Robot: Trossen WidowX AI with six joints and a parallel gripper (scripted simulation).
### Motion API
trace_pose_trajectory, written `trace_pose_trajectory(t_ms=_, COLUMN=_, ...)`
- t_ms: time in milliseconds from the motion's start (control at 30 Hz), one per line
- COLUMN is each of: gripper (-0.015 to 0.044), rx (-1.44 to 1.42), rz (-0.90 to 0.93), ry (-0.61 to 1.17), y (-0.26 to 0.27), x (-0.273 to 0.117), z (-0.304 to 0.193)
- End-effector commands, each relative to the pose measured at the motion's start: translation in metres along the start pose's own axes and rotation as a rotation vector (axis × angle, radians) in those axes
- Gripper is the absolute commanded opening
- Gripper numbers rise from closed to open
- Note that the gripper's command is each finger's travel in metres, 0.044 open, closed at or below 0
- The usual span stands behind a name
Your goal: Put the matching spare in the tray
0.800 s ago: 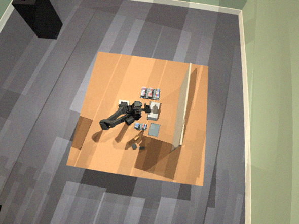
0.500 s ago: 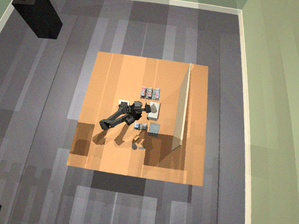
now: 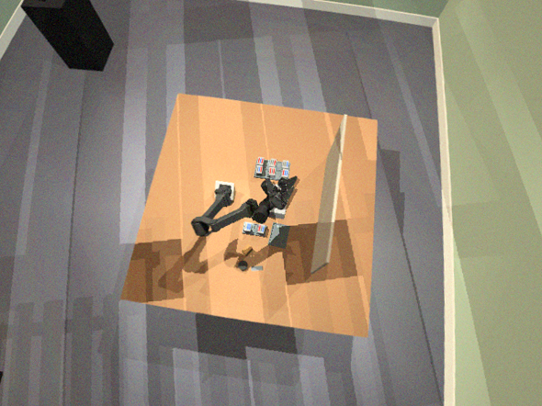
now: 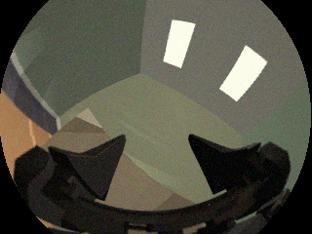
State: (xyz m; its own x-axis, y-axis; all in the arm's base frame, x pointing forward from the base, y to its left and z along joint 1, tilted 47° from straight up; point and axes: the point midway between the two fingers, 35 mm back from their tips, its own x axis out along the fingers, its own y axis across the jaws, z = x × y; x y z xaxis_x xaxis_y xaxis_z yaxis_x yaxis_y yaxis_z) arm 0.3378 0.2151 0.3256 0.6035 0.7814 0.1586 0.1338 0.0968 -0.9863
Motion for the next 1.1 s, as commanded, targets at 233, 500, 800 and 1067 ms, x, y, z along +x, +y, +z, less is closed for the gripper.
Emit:
trace_pose_trajectory(t_ms=233, gripper=0.0440, rx=0.859, rz=0.476, ry=0.594, y=0.125, x=0.026, z=-0.070)
trace_pose_trajectory(t_ms=500, gripper=0.0440, rx=1.149, rz=0.641, ry=1.120, y=0.188, x=-0.004, z=-0.087)
trace_pose_trajectory(t_ms=800, gripper=0.0440, rx=1.157, rz=0.578, ry=1.861, y=0.220, x=-0.062, z=-0.099)
trace_pose_trajectory(t_ms=1067, gripper=0.0440, rx=0.951, rz=0.404, ry=2.212, y=0.212, x=-0.092, z=-0.106)
